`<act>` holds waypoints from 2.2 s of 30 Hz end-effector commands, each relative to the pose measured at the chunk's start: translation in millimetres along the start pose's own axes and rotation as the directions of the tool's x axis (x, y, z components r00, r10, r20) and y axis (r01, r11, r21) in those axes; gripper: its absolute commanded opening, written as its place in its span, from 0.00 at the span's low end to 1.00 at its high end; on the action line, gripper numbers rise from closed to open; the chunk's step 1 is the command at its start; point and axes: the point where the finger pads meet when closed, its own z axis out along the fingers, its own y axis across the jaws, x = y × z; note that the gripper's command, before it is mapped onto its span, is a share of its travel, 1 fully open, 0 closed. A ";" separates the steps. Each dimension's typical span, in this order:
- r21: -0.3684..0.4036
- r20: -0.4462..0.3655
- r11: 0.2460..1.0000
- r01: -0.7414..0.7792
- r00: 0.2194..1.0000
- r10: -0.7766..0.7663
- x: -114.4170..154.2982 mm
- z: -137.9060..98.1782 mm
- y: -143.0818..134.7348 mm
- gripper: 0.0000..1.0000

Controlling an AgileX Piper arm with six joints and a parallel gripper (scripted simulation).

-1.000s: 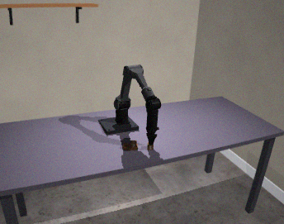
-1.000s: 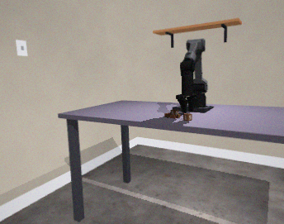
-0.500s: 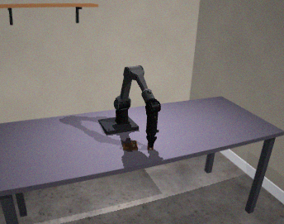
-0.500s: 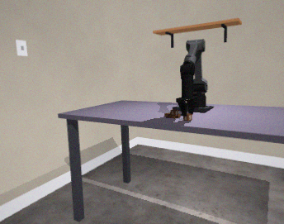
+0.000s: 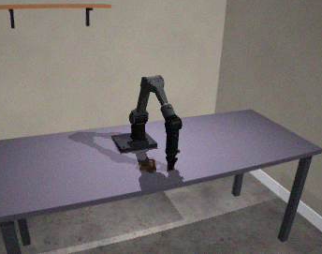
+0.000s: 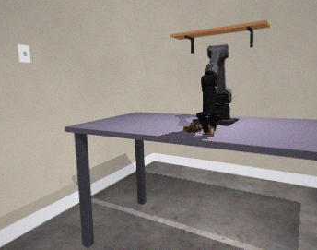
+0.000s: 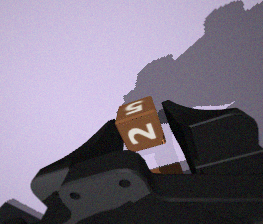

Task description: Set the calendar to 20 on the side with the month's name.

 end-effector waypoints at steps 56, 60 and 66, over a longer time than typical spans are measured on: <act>-0.003 -0.001 1.000 0.000 1.000 0.000 0.6 1.1 0.3 0.35; -0.003 -0.001 1.000 0.000 1.000 0.000 0.6 1.1 0.3 0.35; -0.003 -0.001 1.000 0.000 1.000 0.000 0.6 1.1 0.3 0.35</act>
